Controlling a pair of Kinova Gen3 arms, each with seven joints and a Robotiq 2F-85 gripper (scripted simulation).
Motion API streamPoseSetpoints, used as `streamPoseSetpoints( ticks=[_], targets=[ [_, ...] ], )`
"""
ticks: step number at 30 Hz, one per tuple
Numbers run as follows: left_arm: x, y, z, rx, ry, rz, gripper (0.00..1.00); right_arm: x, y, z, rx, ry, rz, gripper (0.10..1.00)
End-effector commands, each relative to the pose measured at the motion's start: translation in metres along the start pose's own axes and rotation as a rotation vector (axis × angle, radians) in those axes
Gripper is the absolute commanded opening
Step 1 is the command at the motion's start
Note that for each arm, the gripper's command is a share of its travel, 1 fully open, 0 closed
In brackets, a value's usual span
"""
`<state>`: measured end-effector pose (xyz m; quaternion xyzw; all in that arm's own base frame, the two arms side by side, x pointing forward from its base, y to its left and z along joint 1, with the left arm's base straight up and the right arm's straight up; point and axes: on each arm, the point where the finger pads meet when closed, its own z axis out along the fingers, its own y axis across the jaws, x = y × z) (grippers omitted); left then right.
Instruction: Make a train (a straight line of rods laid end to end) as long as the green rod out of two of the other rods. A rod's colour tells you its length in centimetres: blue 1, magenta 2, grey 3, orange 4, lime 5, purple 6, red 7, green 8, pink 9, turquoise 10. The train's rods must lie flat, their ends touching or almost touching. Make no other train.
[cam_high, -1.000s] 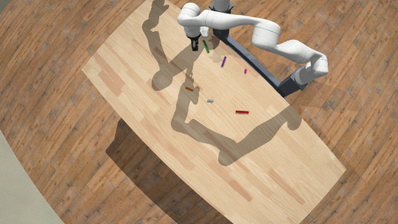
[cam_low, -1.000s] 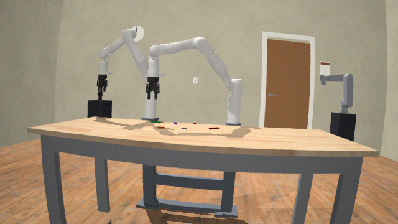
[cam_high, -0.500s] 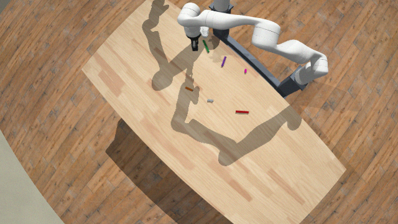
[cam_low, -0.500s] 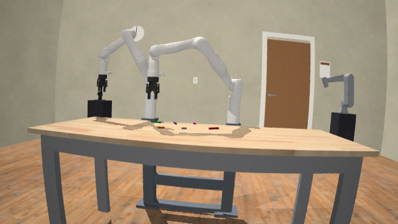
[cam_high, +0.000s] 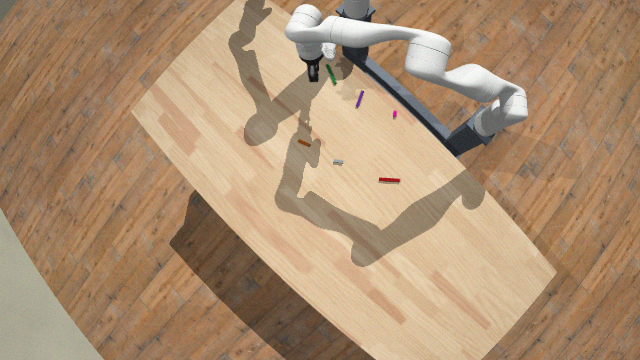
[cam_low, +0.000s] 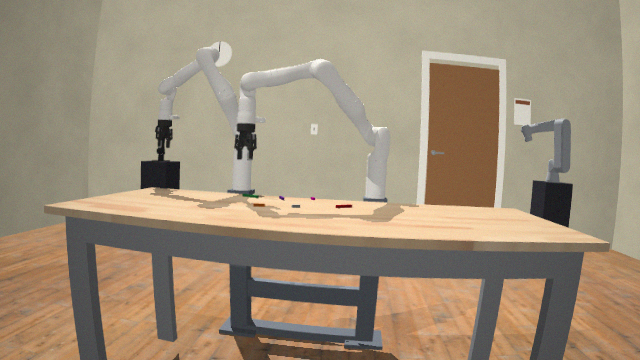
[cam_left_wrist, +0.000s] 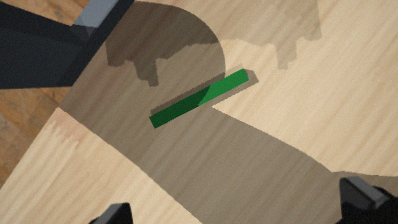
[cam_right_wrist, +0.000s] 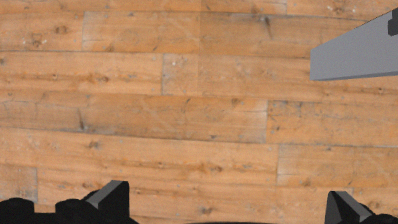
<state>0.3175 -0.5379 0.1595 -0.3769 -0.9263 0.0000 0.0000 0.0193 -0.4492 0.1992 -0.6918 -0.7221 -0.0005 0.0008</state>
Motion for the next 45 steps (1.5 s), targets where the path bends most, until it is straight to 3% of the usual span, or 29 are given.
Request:
streamPoseSetpoints(
  ticks=[1,33,45],
  targets=[
    [0.0,0.0,-0.001,0.001,-0.003,0.0,1.0,0.0,0.0,-0.001,0.0,-0.002,0.0,1.0],
    [0.001,0.0,-0.001,0.0,-0.003,-0.007,1.0,0.0,0.0,-0.001,0.0,-0.002,0.0,1.0],
    [0.022,0.011,0.009,-0.005,-0.005,-0.143,1.0,0.0,0.0,-0.001,0.0,-0.002,0.0,1.0]
  ],
)
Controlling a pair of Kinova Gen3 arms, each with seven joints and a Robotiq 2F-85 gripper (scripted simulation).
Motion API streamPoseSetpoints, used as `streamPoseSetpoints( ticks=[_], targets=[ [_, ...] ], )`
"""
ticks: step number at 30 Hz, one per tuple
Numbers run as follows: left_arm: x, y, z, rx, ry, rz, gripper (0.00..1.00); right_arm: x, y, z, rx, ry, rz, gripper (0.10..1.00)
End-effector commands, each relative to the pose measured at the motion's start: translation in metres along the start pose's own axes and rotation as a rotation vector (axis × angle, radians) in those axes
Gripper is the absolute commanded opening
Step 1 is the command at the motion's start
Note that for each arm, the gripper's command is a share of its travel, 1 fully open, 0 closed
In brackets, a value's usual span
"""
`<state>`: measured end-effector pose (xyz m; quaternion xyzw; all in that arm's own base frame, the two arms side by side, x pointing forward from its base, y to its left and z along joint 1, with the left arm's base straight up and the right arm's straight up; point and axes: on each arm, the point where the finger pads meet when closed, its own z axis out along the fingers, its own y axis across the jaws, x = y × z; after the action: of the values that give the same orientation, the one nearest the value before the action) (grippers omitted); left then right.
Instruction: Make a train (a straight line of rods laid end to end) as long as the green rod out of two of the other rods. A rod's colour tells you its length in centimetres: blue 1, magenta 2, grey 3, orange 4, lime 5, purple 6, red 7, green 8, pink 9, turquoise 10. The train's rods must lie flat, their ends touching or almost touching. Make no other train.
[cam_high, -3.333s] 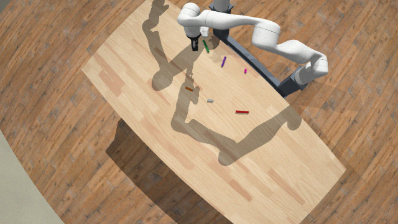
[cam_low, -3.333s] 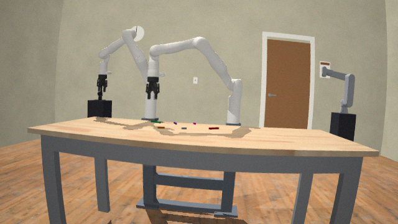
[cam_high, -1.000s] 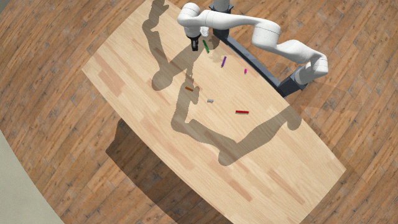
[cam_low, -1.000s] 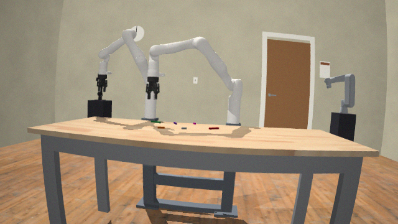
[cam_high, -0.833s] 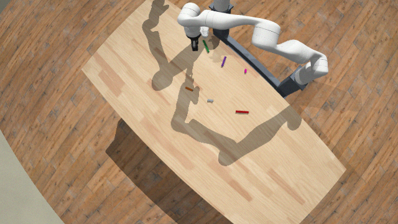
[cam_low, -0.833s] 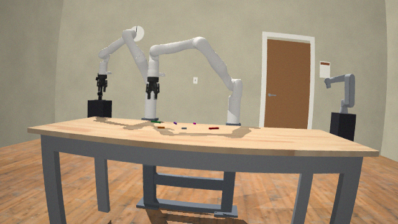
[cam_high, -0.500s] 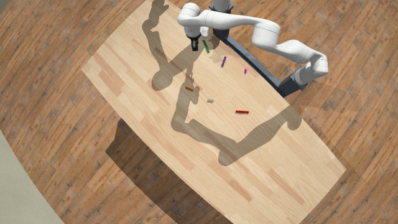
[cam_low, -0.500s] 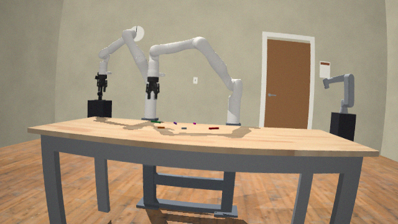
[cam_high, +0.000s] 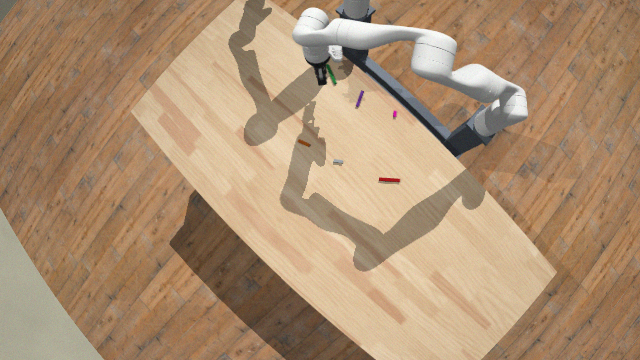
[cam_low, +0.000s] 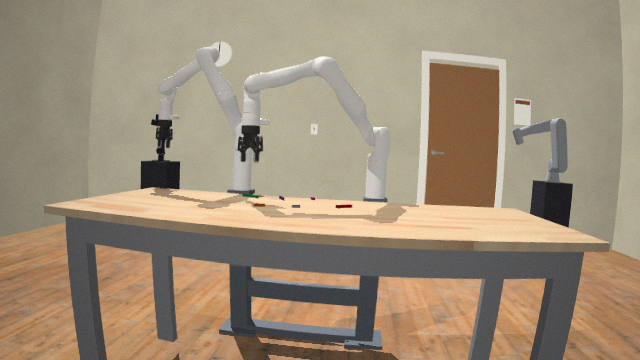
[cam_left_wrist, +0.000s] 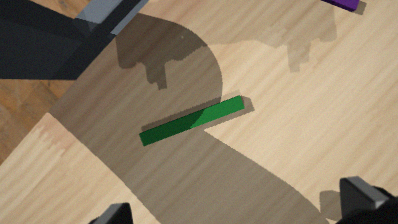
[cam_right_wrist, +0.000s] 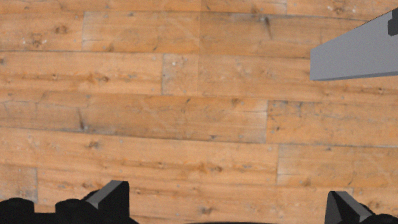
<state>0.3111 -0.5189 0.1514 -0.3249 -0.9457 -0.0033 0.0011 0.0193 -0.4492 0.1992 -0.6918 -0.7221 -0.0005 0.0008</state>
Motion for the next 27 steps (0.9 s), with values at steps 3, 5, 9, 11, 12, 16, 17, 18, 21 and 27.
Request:
streamPoseSetpoints(
  ticks=[3,5,9,11,12,16,17,18,21,27],
  targets=[
    [0.017,0.012,0.007,0.0,-0.009,-0.117,1.0,0.0,0.0,-0.001,0.0,-0.002,0.0,1.0],
    [0.028,0.02,0.011,-0.001,-0.009,-0.185,1.0,0.0,0.0,-0.001,0.0,-0.002,0.0,1.0],
    [0.051,0.037,0.02,-0.002,-0.007,-0.324,1.0,0.0,0.0,-0.001,0.0,-0.002,0.0,1.0],
    [0.06,0.044,0.024,-0.002,-0.006,-0.383,1.0,0.0,0.0,-0.001,0.0,-0.002,0.0,1.0],
    [0.065,0.048,0.026,-0.002,-0.006,-0.413,1.0,0.0,0.0,-0.001,0.0,-0.002,0.0,1.0],
    [0.081,0.059,0.031,-0.002,-0.005,-0.504,1.0,0.0,0.0,-0.001,0.0,-0.002,0.0,1.0],
    [0.081,0.059,0.031,-0.002,-0.005,-0.504,1.0,0.0,0.0,-0.001,0.0,-0.002,0.0,1.0],
    [0.089,0.065,0.033,-0.002,-0.004,-0.552,1.0,0.0,0.0,-0.001,0.0,-0.002,0.0,1.0],
    [0.109,0.079,0.039,-0.001,-0.003,-0.667,1.0,0.0,0.0,-0.001,0.0,-0.002,0.0,1.0],
    [0.141,0.101,0.047,0.001,-0.001,-0.85,1.0,0.0,0.0,-0.001,0.0,-0.002,0.0,1.0]
  ],
)
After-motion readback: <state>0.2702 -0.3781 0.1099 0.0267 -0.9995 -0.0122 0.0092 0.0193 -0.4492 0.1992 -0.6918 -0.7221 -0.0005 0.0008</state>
